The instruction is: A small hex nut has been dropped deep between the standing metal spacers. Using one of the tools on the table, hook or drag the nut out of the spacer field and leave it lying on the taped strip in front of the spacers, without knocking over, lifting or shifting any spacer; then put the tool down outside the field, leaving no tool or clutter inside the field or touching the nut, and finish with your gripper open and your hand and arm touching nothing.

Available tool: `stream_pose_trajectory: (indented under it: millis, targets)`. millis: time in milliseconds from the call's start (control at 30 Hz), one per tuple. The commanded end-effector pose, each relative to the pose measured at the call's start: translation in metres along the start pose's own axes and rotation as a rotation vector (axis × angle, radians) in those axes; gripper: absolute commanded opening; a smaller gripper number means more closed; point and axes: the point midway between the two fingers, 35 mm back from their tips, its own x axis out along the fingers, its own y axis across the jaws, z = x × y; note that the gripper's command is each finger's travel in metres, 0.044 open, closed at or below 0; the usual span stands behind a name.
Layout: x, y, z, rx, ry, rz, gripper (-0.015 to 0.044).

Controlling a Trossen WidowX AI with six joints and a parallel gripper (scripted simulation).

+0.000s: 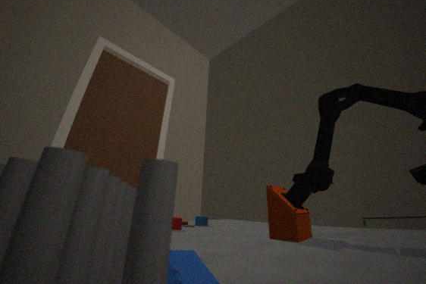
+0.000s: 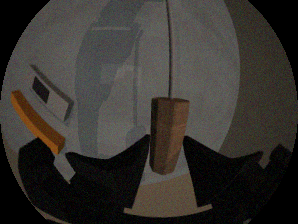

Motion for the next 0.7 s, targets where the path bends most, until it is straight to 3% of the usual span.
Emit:
stream_pose_trajectory:
  millis: [0,667]
  targets:
    - [-0.001,0.003,-0.002,-0.069,0.009,0.005,0.0]
    - [-0.014,0.047,-0.001,-0.582,0.007,0.187,0.0]
